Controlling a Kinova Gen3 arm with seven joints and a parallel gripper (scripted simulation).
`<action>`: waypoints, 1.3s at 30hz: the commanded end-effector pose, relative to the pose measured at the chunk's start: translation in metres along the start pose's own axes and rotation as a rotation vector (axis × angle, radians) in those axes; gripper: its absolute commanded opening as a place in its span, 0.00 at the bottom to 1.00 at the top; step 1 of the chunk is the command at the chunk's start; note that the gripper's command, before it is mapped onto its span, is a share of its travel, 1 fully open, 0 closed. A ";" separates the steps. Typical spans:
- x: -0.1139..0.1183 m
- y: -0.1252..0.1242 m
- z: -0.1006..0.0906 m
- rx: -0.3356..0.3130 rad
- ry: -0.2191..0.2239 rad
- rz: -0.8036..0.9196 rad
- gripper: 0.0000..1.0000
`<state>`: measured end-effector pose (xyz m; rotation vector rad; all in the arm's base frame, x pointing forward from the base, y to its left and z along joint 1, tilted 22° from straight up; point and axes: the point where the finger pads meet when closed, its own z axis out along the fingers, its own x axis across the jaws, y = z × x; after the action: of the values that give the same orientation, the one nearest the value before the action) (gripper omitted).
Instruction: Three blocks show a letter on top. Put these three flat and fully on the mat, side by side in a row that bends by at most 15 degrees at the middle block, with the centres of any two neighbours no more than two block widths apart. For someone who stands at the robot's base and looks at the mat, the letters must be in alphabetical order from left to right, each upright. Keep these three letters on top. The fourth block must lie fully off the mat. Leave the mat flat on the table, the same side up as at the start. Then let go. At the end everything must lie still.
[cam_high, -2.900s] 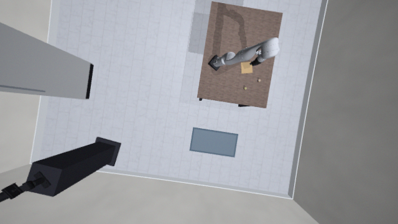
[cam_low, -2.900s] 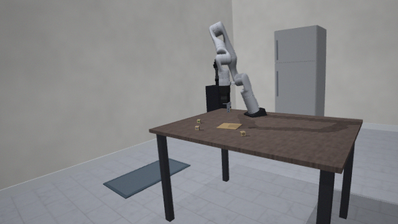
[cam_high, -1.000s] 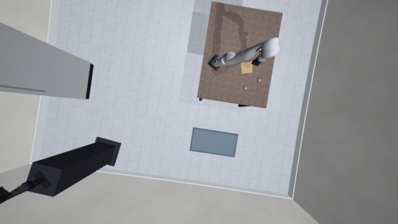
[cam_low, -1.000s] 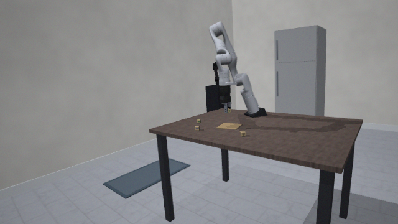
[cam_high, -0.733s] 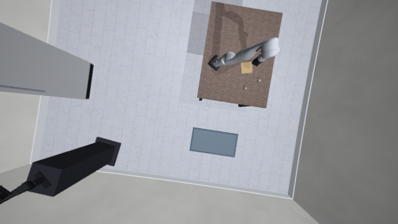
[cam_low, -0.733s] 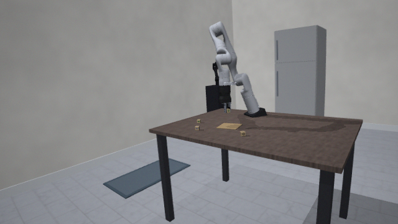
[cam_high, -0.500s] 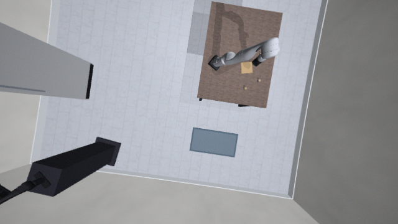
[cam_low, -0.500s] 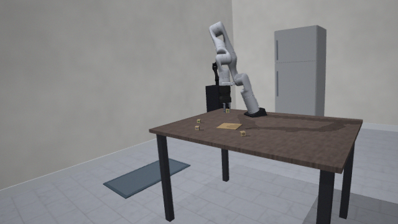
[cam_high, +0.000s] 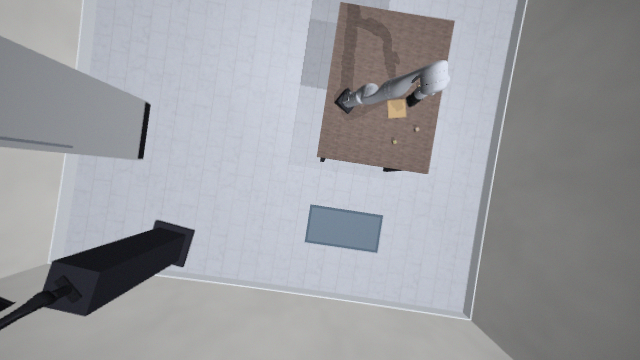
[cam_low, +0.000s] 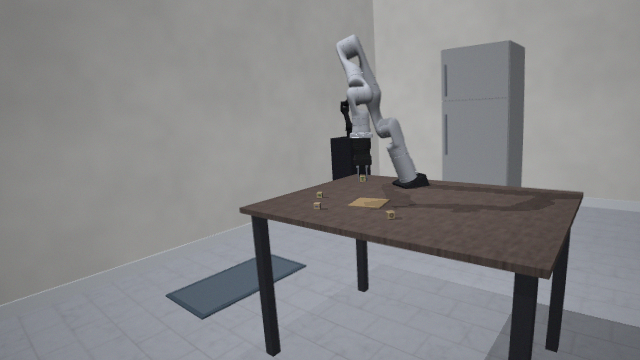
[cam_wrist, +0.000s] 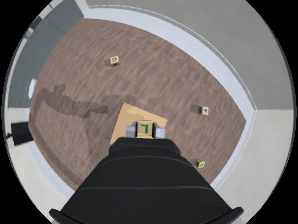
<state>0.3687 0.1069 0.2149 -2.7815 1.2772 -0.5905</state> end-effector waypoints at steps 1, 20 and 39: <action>0.002 0.001 0.000 -0.007 0.005 0.108 0.49; 0.014 0.006 0.000 -0.008 0.007 0.706 0.49; 0.020 0.017 0.000 -0.005 0.004 1.330 0.49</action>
<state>0.3700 0.0818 0.2191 -1.4212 2.4951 -0.4200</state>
